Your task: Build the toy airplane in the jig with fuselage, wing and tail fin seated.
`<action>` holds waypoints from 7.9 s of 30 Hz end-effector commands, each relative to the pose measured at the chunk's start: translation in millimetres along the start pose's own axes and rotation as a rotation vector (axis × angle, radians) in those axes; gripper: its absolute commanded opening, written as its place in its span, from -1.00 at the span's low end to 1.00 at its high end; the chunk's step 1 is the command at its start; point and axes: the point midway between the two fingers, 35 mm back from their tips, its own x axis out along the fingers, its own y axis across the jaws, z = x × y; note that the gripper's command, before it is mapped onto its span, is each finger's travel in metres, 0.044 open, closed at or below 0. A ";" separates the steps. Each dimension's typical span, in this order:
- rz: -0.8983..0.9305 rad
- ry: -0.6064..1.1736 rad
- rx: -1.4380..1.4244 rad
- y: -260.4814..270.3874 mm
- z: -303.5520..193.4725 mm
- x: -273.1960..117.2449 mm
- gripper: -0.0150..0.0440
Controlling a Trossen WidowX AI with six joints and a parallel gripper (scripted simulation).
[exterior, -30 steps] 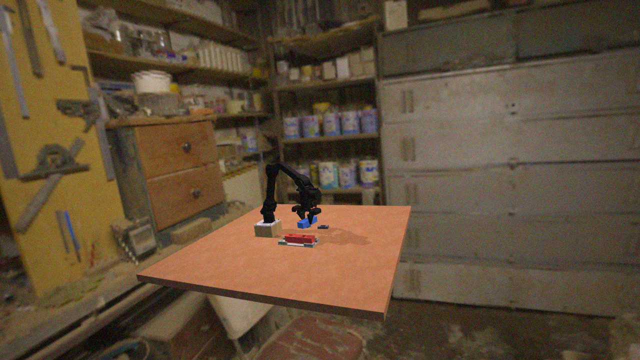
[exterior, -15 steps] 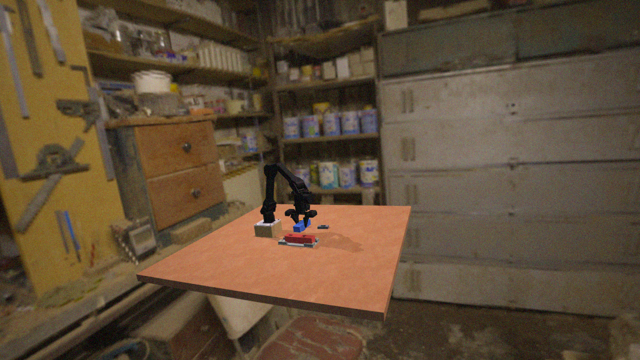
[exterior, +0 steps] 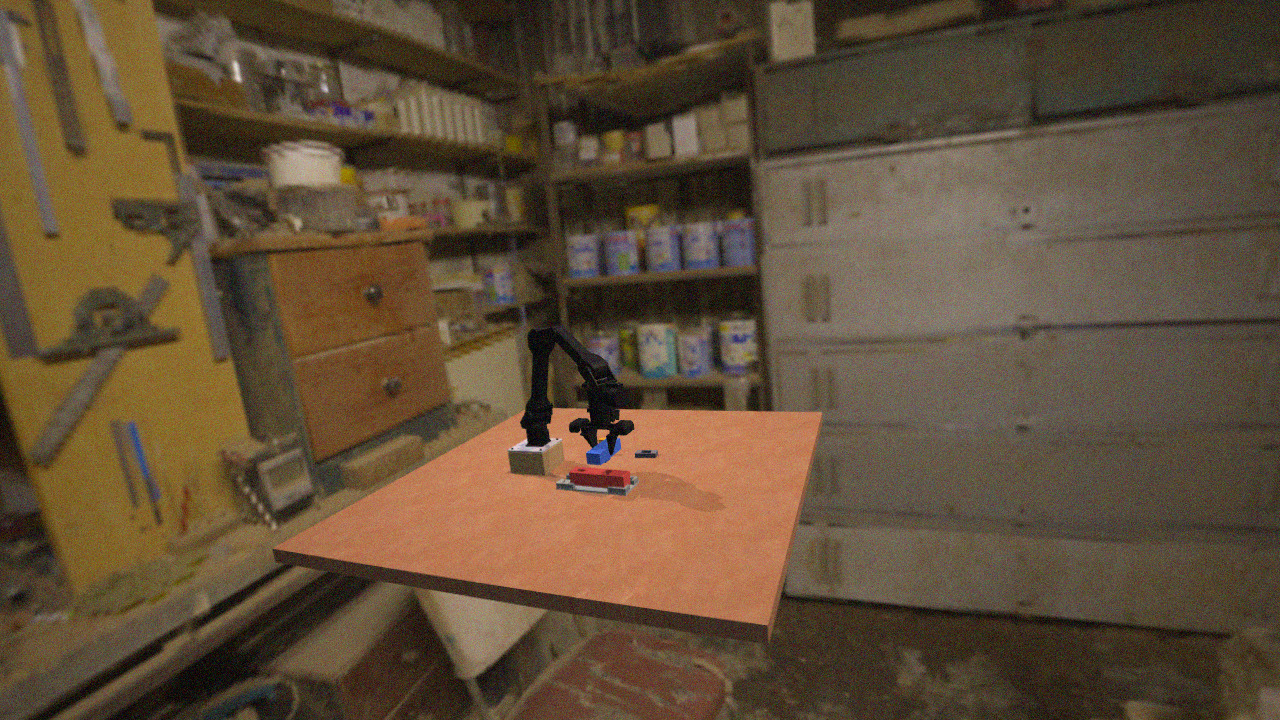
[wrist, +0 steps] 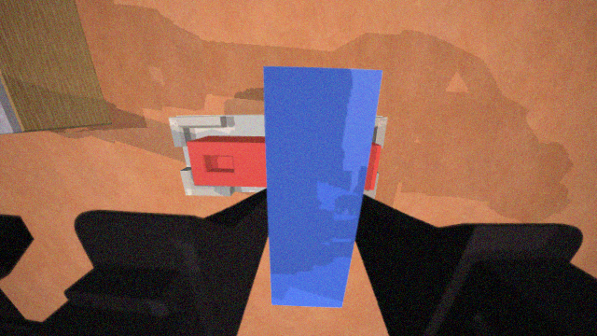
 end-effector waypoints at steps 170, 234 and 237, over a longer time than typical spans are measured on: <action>0.016 -0.007 1.384 130.0 244.7 69.1 1.00; 0.017 -0.007 1.383 123.6 247.6 -11.8 -0.49; 0.017 -0.007 1.383 124.5 246.8 -21.4 -0.49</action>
